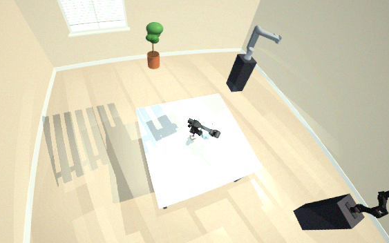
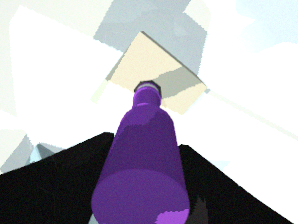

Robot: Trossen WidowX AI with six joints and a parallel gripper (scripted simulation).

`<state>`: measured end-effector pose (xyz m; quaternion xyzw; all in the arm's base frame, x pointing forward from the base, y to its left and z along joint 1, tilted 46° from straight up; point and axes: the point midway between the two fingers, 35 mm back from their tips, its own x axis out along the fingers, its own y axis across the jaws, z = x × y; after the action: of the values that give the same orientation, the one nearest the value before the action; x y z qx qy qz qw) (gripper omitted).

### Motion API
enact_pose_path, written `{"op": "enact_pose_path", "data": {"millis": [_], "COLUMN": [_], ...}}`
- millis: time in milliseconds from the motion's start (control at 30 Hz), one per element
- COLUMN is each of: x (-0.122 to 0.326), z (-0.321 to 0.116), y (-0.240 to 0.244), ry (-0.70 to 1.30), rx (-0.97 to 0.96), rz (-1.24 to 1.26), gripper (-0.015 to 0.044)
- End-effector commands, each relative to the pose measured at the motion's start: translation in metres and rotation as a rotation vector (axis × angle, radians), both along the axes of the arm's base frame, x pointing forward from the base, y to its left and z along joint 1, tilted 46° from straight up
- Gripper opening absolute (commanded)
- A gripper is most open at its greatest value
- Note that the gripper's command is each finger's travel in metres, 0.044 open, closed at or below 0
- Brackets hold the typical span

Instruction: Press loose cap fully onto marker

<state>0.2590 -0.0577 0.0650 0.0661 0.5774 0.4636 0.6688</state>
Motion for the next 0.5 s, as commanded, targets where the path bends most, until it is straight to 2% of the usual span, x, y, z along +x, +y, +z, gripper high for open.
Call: {"op": "enact_pose_path", "data": {"millis": [0,467], "x": [0.0,-0.002], "z": [-0.005,-0.021], "y": [0.007,0.023], "ry": [0.001,0.001], "rx": [0.004,0.005], "rz": [-0.001,-0.001], "gripper": [0.0,0.0]}}
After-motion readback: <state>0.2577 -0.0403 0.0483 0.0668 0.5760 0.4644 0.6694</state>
